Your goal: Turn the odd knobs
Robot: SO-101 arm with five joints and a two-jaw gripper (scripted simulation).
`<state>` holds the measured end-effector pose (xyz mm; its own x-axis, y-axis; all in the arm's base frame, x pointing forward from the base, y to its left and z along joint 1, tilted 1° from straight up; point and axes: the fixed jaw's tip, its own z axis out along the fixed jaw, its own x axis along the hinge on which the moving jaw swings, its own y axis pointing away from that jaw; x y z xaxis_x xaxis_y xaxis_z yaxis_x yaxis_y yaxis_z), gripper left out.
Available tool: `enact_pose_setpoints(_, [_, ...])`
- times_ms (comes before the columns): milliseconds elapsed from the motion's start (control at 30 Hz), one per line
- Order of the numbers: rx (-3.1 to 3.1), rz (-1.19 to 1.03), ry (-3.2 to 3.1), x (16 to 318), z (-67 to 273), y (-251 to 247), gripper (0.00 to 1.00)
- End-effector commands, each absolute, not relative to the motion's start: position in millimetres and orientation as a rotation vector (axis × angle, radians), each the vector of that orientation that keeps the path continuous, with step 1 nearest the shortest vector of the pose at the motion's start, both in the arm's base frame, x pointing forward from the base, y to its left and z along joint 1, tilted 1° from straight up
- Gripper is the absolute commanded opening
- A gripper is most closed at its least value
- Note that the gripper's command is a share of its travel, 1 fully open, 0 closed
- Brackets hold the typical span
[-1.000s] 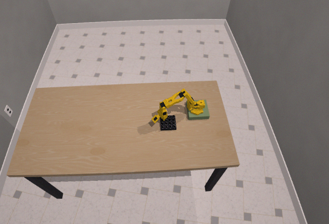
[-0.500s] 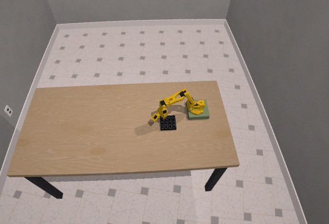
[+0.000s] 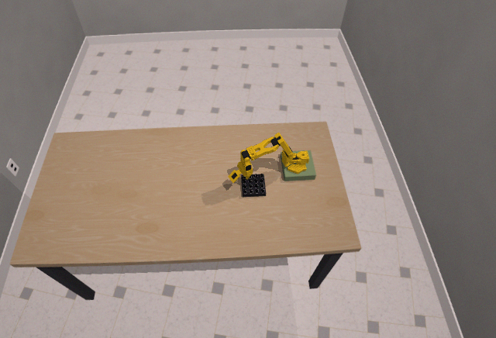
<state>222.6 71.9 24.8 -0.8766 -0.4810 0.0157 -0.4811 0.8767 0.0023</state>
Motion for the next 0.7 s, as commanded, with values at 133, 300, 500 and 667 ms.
enact_pose_setpoints(133, [0.767,-0.001,-3.059,221,33,71,0.08])
enact_pose_setpoints(300, [0.767,-0.001,-3.059,207,35,67,0.08])
enact_pose_setpoints(500, [0.767,-0.001,-3.059,191,36,62,0.08])
enact_pose_setpoints(667, [0.767,-0.001,-3.059,171,35,57,0.08])
